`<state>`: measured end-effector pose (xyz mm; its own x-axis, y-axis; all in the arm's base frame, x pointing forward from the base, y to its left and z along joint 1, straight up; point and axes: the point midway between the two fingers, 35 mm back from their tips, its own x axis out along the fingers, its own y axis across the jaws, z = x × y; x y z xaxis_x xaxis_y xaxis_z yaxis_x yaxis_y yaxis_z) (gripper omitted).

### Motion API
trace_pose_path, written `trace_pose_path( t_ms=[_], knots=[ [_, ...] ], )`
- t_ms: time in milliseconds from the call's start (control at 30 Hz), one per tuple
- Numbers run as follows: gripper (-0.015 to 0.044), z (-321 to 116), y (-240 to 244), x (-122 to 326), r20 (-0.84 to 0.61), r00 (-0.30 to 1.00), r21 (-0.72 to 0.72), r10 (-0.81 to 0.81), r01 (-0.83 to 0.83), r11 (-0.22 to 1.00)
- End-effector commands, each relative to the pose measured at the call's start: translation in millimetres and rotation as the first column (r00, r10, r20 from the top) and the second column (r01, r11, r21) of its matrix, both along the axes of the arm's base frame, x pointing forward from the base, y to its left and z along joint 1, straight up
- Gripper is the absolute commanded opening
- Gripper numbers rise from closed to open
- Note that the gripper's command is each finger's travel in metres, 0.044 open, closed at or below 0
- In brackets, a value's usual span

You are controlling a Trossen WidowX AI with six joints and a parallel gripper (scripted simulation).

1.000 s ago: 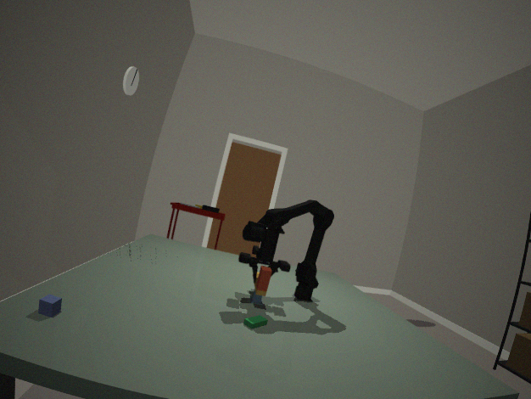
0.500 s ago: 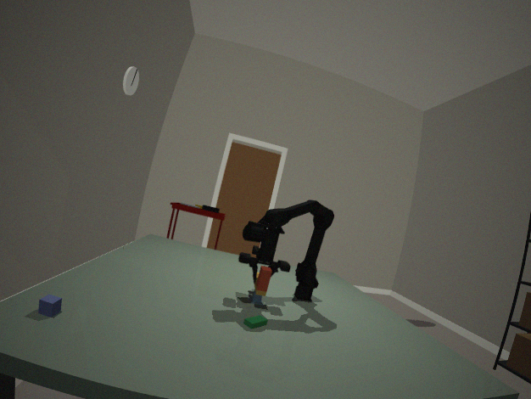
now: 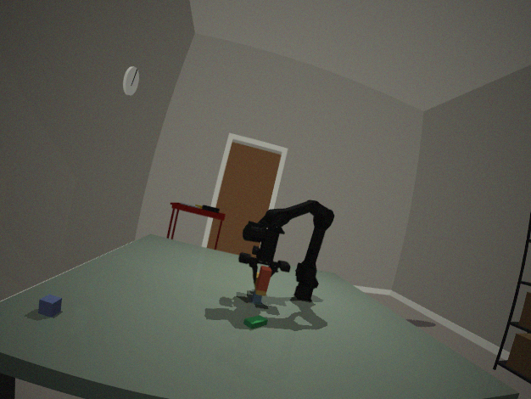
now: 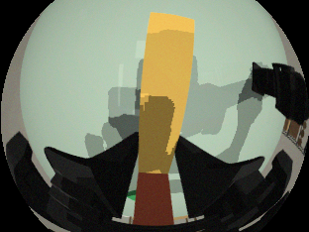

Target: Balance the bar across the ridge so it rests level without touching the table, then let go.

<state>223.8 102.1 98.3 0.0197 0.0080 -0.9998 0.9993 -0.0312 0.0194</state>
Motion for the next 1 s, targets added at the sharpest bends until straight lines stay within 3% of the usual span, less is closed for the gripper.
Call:
trace_pose_path(
  t_ms=[0,967],
  knots=[
    [0.0000,-1.6,0.1,0.0,0.000,1.000,0.001,-0.002,0.002,1.000],
    [0.0000,-4.2,-0.3,-0.2,0.000,1.000,0.001,-0.002,0.002,1.000]
  ],
)
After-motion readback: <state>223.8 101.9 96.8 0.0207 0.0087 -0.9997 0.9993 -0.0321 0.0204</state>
